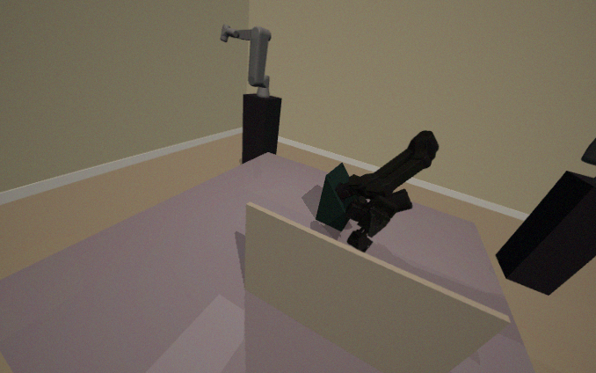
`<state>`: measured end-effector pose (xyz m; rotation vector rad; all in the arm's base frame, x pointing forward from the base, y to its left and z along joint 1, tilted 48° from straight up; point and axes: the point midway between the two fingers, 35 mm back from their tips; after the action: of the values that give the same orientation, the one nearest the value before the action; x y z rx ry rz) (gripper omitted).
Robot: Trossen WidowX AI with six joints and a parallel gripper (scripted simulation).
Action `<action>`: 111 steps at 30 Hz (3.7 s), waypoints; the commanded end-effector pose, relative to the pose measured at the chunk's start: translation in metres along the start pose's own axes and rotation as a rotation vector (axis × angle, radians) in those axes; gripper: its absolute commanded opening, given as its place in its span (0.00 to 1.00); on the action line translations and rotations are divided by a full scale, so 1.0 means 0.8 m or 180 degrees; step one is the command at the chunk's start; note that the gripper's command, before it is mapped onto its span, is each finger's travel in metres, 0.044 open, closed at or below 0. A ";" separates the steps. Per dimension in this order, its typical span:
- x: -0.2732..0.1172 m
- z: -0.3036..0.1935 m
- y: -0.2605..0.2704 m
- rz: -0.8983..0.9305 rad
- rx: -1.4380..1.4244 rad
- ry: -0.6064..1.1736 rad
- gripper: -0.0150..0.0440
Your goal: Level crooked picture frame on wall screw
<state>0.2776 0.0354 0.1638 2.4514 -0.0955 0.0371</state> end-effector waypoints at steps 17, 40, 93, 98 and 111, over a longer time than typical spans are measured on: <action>0.093 0.000 -0.001 0.0019 0.0000 0.0046 0.69; 0.118 -0.002 0.000 0.0022 0.0000 0.0049 0.69; 0.144 -0.002 0.000 0.0024 0.0000 0.0052 0.69; 0.144 -0.002 0.000 0.0024 0.0000 0.0052 0.47; 0.144 -0.002 0.000 0.0024 0.0000 0.0052 0.25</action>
<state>0.3917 0.0293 0.1707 2.4466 -0.0992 0.0594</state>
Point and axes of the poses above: the point midway between the two fingers, 35 mm back from their tips, its own x axis out along the fingers, its own y axis across the jaws, z = x × y, and after that the axes turned 13 degrees about x, right-handed
